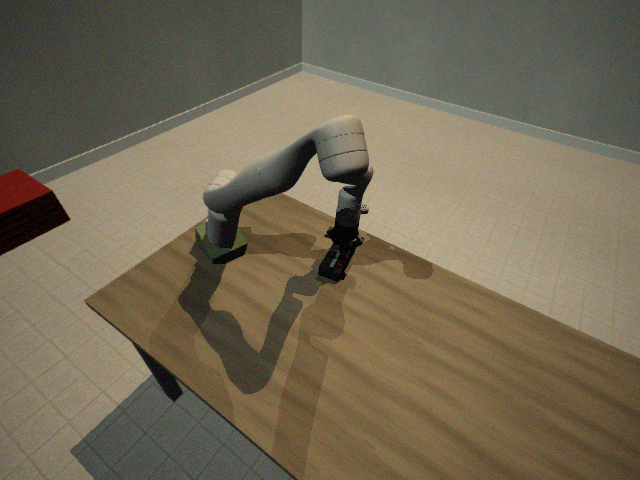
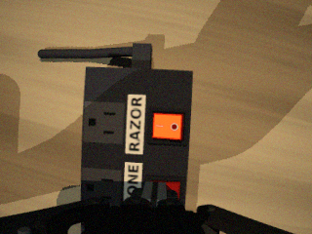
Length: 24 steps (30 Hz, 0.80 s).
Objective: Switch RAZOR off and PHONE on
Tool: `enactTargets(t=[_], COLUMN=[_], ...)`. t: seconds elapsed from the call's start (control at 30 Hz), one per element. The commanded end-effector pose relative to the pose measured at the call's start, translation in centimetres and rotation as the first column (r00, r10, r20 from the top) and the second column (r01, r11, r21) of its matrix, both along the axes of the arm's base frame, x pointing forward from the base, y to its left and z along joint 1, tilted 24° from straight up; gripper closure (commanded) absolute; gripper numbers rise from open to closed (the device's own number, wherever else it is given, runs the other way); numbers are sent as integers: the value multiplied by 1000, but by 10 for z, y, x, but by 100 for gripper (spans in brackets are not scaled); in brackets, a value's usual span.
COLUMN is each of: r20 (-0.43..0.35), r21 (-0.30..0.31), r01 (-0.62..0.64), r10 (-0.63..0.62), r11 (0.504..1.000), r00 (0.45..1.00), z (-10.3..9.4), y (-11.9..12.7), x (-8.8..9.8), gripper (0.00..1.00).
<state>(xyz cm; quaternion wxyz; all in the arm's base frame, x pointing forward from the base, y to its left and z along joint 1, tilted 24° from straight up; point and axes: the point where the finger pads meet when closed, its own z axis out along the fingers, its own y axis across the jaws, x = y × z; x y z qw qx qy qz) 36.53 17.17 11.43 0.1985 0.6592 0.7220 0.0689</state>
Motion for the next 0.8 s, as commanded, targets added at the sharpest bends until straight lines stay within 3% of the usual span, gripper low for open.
enactTargets(t=[0.0, 0.77], r20=[-1, -1], r21=[0, 0], r01=[-1, -1], r10=[1, 1], r11=[1000, 1000], r00=[1000, 1000], z=[-1, -3], y=[0, 0], x=[0, 1], gripper=[100, 100])
